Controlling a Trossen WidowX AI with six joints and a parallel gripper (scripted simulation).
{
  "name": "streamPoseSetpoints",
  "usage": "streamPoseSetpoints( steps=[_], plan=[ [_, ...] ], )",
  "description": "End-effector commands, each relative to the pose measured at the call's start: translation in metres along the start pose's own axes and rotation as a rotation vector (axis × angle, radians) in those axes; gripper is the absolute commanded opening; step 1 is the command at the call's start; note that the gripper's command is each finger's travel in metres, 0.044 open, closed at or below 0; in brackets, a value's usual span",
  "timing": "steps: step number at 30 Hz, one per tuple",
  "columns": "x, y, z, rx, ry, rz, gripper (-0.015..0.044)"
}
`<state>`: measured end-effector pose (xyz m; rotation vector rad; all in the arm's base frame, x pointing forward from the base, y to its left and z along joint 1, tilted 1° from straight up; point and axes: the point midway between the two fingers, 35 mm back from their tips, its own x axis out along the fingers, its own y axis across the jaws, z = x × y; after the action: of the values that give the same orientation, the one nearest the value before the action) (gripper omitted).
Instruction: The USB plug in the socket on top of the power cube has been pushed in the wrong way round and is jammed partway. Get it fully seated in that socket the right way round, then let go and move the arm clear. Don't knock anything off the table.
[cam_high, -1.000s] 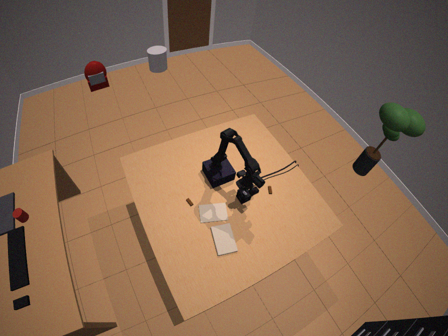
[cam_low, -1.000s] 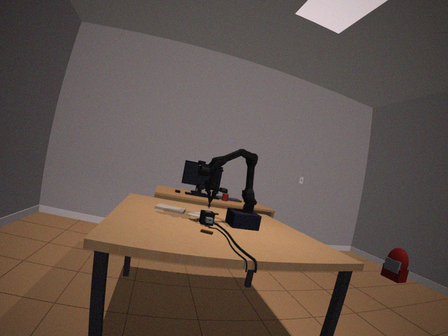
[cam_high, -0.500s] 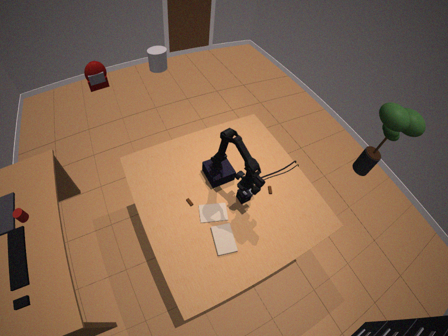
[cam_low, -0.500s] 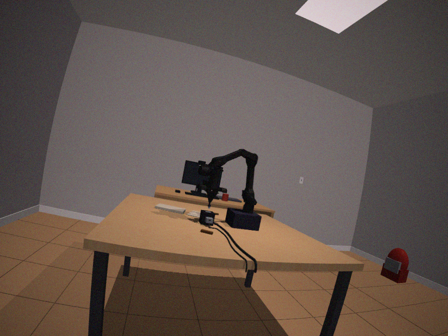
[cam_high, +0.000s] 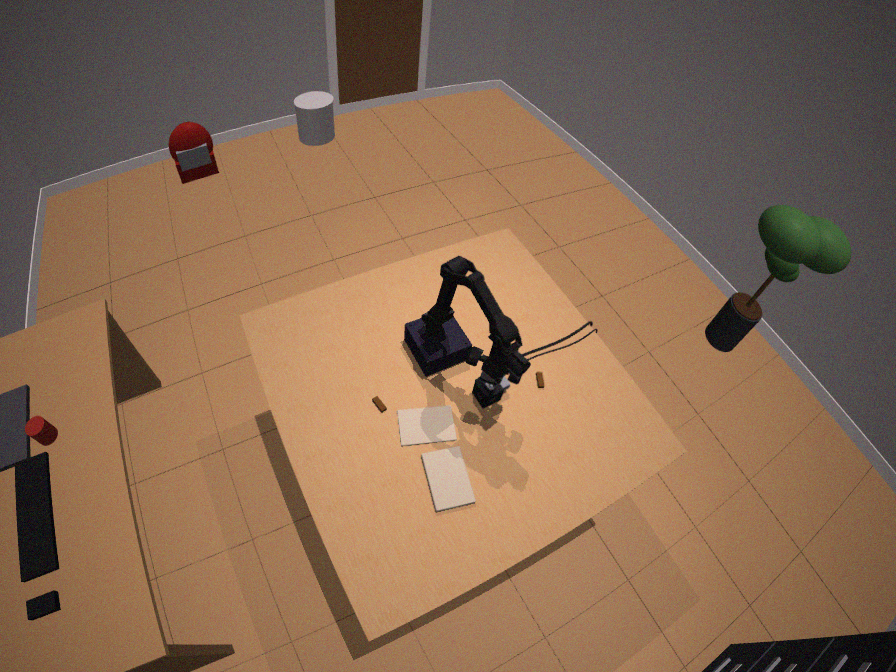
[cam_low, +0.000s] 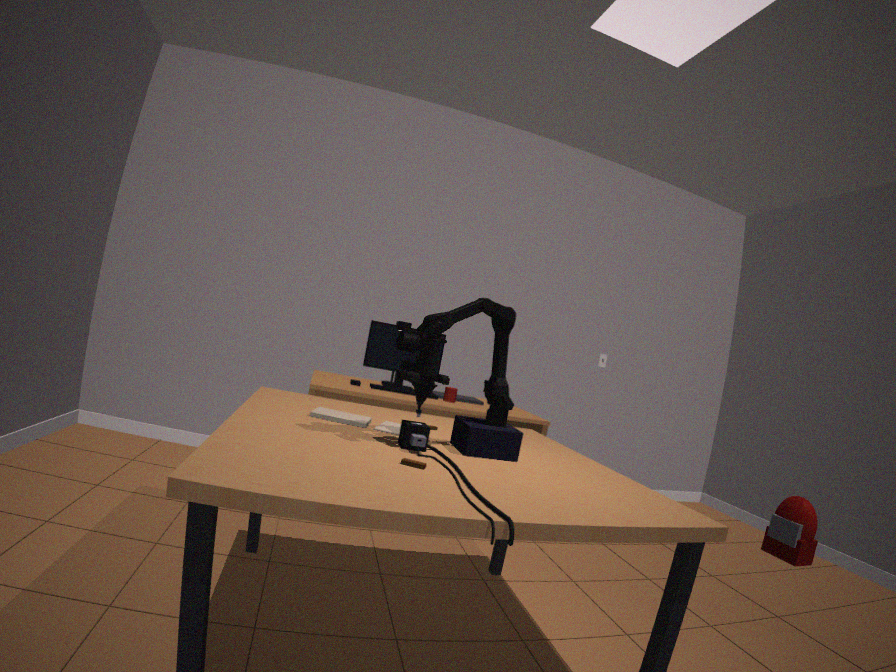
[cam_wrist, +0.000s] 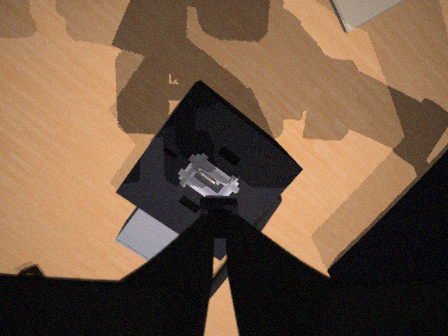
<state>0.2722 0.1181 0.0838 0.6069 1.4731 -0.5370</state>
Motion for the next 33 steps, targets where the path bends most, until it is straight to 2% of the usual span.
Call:
streamPoseSetpoints(
  steps=[1, 33],
  plan=[
    [0.0003, -0.0003, -0.0001, -0.127, 0.001, -0.001, 0.0],
    [0.0003, -0.0002, -0.0001, -0.965, 0.001, -0.001, 0.0]
  ],
)
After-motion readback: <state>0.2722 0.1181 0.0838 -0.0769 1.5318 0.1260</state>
